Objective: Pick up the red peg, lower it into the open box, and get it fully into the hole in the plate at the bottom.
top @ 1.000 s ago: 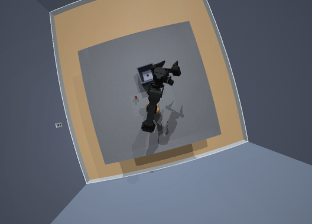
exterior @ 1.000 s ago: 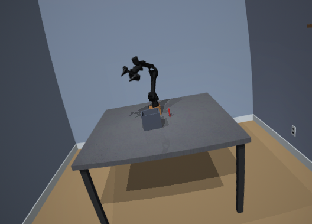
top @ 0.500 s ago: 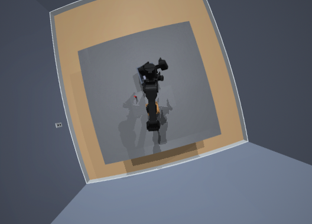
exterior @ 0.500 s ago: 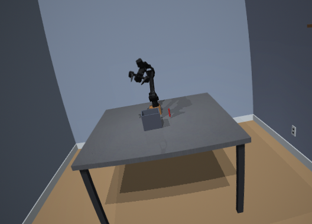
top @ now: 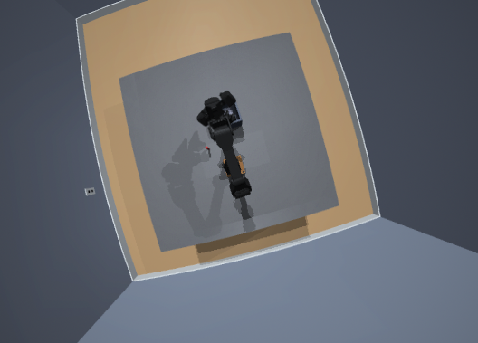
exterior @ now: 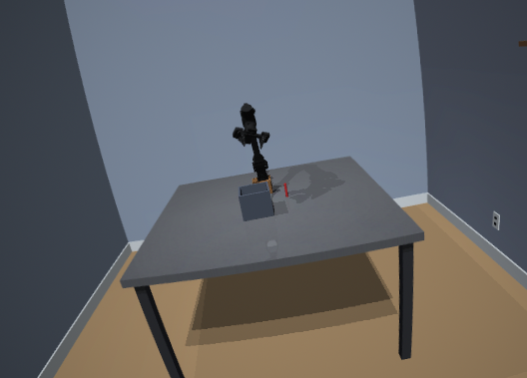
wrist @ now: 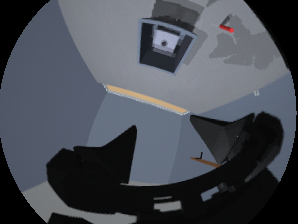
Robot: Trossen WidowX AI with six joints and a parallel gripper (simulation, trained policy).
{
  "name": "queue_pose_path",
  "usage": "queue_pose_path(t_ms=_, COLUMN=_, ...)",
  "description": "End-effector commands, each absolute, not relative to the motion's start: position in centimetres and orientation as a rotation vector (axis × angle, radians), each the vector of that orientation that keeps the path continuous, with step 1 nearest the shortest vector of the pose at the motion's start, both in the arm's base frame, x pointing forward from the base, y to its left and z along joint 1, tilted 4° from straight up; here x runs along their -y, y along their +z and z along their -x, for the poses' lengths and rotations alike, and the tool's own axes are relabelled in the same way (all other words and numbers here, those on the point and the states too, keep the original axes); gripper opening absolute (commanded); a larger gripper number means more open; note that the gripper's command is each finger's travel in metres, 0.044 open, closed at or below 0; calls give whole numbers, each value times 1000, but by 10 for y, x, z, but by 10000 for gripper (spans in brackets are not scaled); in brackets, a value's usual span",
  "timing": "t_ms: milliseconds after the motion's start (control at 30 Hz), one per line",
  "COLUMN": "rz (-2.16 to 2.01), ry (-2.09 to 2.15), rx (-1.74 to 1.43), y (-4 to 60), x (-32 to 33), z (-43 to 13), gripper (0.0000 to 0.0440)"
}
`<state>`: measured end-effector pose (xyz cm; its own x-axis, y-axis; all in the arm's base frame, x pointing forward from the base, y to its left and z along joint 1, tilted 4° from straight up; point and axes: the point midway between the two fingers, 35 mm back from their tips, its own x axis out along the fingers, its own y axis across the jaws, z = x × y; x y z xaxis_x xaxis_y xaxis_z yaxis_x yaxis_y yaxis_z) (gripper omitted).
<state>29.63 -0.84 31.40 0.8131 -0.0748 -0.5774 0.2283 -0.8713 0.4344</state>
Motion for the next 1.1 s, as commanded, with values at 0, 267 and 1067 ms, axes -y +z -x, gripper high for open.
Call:
queue_pose_path(t_ms=0, rz=-2445, ry=-851, rx=-242, y=299, x=-12, z=-296, gripper=431)
queue_pose_path(t_ms=267, rz=-2275, ry=-909, rx=-530, y=264, x=-57, z=-285, gripper=427)
queue_pose_path(t_ms=1067, rz=-1615, ry=-1097, rx=-1142, y=153, x=-126, z=-218, gripper=440)
